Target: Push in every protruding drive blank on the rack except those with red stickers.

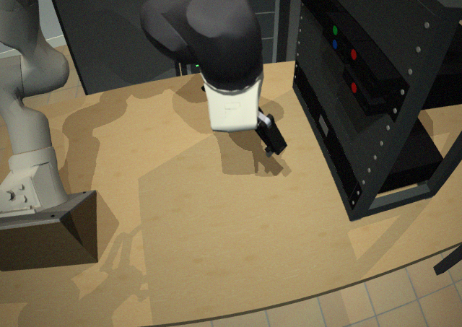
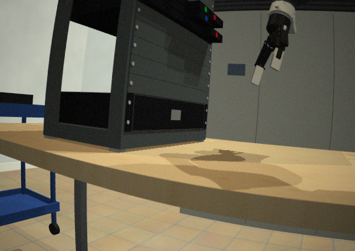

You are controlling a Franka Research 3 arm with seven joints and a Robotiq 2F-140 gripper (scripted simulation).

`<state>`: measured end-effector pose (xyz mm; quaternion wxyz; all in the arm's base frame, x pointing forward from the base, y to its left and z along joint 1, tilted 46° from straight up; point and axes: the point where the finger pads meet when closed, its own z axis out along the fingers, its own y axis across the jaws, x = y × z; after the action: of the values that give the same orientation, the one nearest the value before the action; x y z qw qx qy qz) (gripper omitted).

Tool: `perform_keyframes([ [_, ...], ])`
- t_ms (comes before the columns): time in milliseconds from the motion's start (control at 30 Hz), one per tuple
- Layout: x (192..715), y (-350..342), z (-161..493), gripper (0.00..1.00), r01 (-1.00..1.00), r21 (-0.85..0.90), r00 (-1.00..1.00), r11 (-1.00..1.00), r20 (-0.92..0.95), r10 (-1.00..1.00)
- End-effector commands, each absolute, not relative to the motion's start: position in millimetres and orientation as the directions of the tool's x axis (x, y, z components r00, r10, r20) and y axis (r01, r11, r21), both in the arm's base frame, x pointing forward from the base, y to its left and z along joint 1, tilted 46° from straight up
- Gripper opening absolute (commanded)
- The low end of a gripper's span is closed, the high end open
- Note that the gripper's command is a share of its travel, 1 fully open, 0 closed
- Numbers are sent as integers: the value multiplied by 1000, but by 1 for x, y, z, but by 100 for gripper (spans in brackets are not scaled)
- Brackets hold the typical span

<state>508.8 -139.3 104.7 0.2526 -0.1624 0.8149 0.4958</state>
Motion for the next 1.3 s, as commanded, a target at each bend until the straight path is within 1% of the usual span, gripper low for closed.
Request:
perform_keyframes([
  [0,518,-142,109,100,-618,621,-721,482,-692,-33],
  [467,534,-145,132,100,-698,459,-550,549,-835,-1],
  [533,534,-145,132,100,-698,459,-550,549,-835,-1],
  [633,538,-147,139,100,-711,402,-492,576,-871,1],
  [1033,547,-155,157,100,-715,255,-344,652,-939,-10],
  [1100,547,-155,157,100,-715,255,-344,652,-939,-10],
  [1267,551,-161,166,100,-699,172,-265,694,-964,-28],
])
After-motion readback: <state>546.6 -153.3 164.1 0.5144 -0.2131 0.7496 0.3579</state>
